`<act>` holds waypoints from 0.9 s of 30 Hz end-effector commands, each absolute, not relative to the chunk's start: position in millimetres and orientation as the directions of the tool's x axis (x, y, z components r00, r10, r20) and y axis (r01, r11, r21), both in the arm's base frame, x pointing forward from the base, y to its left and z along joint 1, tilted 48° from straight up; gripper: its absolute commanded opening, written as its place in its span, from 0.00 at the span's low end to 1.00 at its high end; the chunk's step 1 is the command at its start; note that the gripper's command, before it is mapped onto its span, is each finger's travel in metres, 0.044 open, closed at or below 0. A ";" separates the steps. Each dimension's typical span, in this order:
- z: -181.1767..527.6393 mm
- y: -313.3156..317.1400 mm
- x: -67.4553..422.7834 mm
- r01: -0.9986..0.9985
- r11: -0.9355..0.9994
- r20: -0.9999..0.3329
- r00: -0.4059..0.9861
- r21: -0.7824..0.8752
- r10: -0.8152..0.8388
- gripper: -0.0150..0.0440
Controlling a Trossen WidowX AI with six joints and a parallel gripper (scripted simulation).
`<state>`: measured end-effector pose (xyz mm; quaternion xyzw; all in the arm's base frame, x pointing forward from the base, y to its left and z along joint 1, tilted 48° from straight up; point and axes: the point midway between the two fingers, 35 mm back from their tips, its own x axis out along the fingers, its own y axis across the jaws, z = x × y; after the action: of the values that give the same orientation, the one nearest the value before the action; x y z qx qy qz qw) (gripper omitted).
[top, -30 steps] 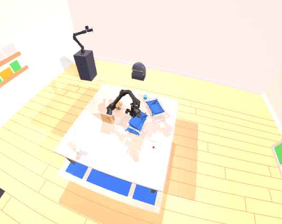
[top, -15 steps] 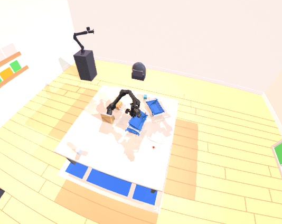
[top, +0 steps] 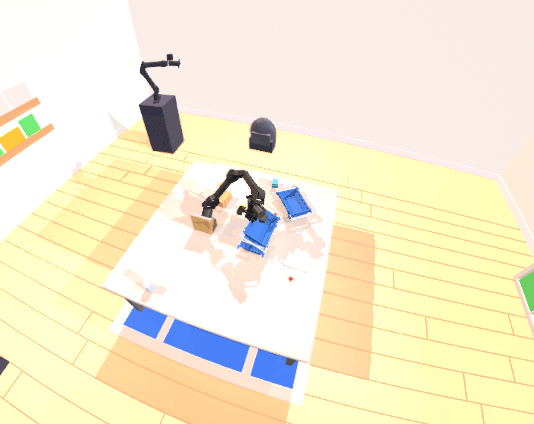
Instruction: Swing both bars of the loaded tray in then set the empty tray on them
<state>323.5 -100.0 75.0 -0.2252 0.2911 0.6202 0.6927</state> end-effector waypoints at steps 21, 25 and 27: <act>49.8 -74.5 328.7 -0.990 0.138 -0.682 0.077 0.036 0.727 0.25; 45.4 -69.5 328.7 -0.990 0.138 -0.682 0.077 0.036 0.728 0.25; 43.4 -67.2 328.6 -0.990 0.138 -0.681 0.077 0.036 0.728 0.25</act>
<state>327.0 -67.9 45.0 -0.2270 0.2889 0.6225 0.6910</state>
